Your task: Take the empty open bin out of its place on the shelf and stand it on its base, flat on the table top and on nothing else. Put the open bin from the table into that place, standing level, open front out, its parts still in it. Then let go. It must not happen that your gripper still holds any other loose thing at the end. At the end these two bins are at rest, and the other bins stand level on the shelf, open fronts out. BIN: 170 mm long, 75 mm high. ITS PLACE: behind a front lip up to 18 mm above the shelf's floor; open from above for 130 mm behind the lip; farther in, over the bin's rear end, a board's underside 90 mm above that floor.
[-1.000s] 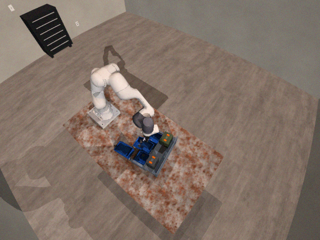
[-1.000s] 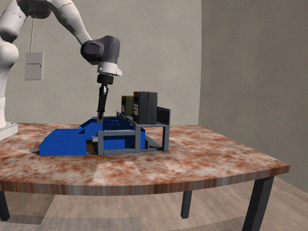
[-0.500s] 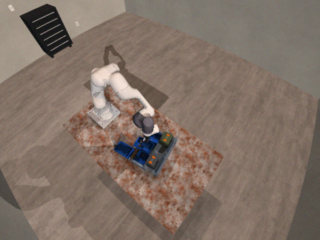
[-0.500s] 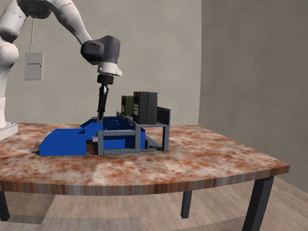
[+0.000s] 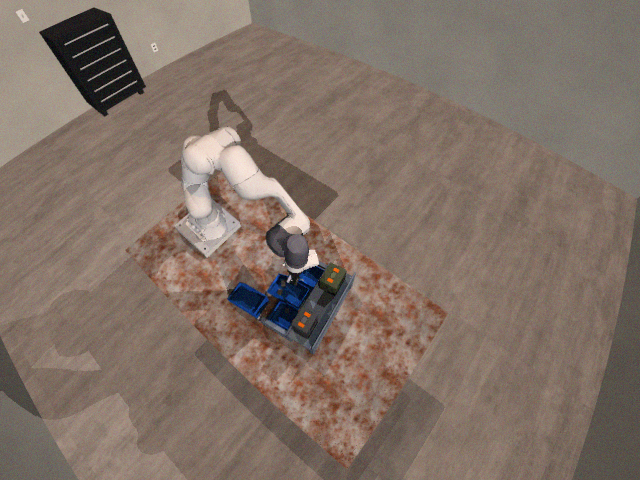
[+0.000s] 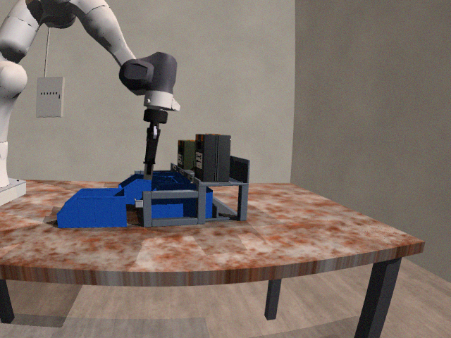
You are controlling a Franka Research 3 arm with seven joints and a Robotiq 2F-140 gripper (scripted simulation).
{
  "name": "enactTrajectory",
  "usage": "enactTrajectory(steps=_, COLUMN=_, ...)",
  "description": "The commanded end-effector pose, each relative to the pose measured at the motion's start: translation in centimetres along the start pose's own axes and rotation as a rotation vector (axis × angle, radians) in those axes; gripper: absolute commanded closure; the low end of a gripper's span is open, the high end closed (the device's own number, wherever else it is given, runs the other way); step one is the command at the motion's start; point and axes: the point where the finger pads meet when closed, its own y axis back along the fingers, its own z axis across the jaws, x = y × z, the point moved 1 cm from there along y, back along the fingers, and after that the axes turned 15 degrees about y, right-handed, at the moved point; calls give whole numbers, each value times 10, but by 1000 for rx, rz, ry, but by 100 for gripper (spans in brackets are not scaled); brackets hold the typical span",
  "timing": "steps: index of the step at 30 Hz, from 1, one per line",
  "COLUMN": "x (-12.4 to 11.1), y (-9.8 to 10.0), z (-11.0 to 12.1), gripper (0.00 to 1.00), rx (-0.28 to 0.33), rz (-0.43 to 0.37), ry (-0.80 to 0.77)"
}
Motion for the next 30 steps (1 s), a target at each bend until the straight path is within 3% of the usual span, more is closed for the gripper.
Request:
enactTrajectory(steps=1, x=4, y=2, z=1, gripper=100, rx=0, rz=9, ry=3)
enactTrajectory(steps=30, x=16, y=2, z=4, gripper=100, rx=-3, rz=21, ry=3)
